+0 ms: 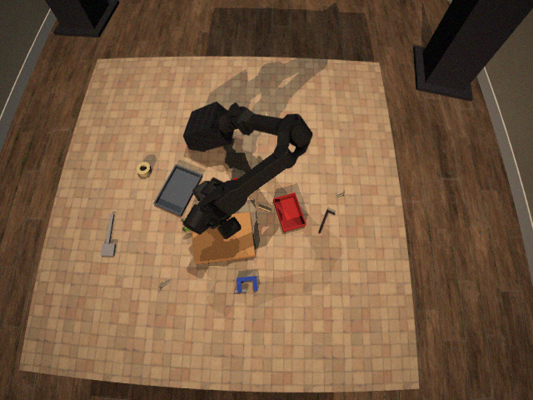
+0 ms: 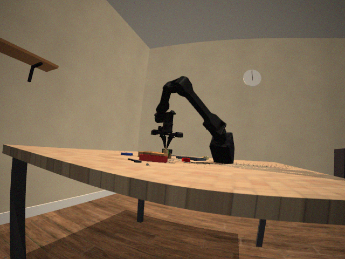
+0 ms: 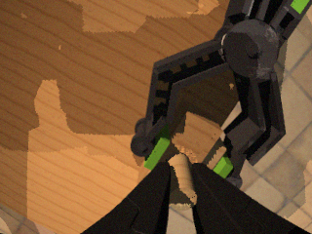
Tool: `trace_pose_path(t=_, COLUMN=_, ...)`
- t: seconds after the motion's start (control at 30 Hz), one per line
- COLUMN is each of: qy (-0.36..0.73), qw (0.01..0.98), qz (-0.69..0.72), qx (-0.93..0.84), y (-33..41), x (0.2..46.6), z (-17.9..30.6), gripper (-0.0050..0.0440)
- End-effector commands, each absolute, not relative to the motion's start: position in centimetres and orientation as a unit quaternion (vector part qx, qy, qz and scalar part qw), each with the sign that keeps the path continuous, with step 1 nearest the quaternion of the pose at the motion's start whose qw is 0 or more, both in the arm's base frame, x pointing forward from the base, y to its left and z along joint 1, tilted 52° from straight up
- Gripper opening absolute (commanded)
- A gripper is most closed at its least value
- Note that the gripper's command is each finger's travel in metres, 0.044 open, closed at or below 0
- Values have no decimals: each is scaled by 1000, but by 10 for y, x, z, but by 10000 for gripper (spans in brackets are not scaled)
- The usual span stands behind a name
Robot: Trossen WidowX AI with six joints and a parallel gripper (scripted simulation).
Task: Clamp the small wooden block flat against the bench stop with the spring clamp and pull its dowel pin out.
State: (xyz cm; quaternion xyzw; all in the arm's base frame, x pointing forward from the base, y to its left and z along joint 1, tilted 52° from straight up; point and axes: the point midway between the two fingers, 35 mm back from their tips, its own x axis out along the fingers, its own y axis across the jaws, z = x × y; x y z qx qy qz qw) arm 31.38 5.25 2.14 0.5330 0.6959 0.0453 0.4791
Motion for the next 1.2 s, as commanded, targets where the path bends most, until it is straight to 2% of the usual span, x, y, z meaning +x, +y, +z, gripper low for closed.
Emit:
trace_pose_path(t=0.0, qy=697, qw=448, qz=7, qx=560, y=52, x=314, z=22, gripper=0)
trace_pose_path(t=1.17, qy=630, qw=160, qz=-297, qx=699, y=51, x=314, z=23, gripper=0)
